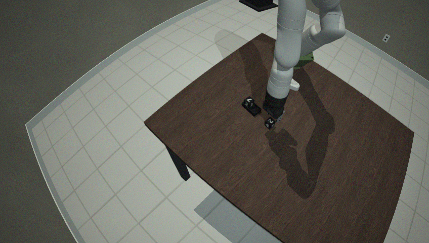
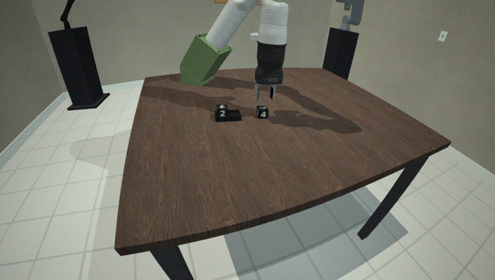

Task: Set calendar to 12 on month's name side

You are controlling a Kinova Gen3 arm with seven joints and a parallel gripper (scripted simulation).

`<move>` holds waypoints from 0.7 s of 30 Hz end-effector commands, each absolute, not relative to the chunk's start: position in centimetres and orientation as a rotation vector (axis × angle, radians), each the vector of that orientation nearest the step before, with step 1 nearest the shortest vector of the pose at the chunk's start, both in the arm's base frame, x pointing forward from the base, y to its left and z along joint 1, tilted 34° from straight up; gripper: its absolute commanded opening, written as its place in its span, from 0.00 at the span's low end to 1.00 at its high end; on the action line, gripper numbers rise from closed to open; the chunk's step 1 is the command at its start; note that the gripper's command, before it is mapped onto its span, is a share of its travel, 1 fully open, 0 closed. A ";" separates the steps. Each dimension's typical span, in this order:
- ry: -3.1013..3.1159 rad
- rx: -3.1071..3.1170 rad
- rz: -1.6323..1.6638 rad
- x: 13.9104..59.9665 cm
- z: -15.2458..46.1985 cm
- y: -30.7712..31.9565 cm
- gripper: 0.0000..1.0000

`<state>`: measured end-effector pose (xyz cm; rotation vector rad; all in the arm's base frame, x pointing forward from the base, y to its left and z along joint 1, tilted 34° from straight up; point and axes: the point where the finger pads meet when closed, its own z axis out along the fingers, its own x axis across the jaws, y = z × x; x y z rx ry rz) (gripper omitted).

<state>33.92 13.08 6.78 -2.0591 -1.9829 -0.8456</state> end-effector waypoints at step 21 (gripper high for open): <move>-1.998 -2.076 -0.853 33.5 9.6 11.1 0.90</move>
